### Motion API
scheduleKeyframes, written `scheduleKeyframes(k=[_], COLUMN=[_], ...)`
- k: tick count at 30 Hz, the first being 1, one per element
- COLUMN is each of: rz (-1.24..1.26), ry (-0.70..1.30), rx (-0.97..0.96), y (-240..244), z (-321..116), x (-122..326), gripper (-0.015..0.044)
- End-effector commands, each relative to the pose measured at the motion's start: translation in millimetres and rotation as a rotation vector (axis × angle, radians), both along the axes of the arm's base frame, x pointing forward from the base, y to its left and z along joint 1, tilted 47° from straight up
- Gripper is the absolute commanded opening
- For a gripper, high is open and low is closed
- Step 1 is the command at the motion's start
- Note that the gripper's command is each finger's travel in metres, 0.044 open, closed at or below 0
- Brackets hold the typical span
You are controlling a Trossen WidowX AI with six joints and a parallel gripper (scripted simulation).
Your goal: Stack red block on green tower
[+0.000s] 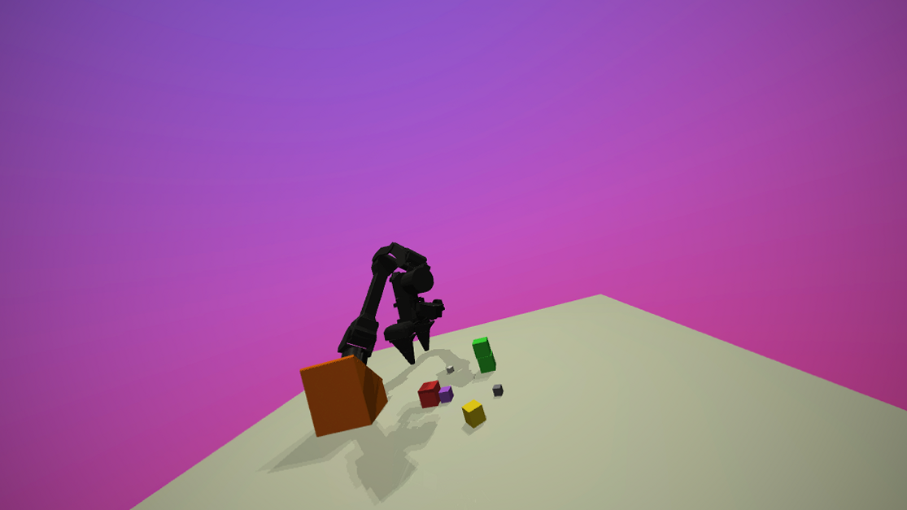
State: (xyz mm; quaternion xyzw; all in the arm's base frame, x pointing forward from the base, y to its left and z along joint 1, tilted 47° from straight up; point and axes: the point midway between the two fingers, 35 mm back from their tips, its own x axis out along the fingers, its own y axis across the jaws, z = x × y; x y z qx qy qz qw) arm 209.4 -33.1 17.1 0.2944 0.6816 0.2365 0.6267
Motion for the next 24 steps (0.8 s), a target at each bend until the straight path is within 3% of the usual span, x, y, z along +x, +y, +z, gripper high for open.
scheduleKeyframes(k=[1,7,15,24], rz=[-0.024,-0.025,-0.025,-0.025], ry=[-0.033,-0.033,-0.034,-0.034], rx=[0.039,0.039,0.041,0.041], y=[-5.6,-2.9,34.0,37.3], z=[-4.2,-7.1,-42.7,-45.4], x=[-1.7,-1.3,0.2,0.2], gripper=[0.044,0.044,0.044,0.044])
